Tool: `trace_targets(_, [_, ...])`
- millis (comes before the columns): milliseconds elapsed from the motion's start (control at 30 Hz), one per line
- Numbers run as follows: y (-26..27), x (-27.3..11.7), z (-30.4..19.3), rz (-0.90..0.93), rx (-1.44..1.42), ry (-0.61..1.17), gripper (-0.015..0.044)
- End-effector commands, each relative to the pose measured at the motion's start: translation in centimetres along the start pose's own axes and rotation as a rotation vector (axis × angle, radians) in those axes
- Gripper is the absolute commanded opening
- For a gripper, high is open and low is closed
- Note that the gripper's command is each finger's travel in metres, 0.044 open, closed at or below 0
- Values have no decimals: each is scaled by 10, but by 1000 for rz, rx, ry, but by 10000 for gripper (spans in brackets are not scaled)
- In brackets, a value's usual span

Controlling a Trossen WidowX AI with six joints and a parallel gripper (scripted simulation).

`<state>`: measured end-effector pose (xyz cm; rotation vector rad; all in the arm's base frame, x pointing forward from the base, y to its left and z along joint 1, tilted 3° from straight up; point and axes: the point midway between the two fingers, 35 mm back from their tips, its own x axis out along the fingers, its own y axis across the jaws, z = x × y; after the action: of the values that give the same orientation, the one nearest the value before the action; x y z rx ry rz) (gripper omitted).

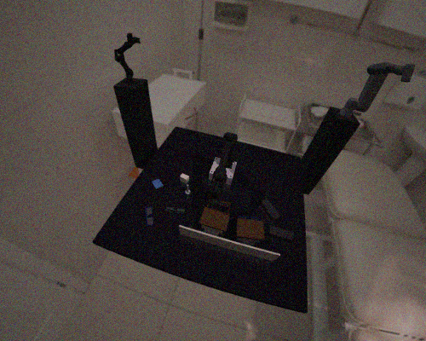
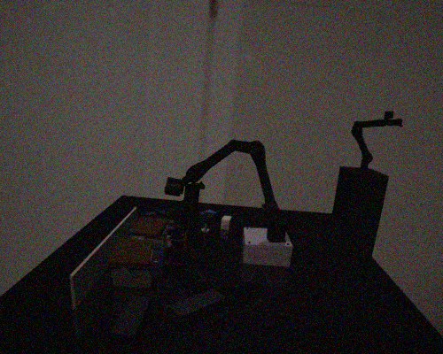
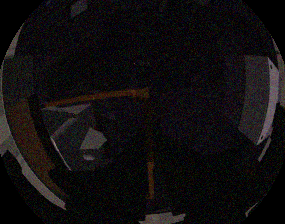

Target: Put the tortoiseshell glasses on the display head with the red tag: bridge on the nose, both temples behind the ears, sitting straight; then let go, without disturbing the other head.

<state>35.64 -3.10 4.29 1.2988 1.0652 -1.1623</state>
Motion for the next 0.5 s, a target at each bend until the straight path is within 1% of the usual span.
trace_targets(0, [8, -1, -1, 5, 3, 3, 0])
trace_targets(467, [30, -1, -1, 8, 3, 3, 0])
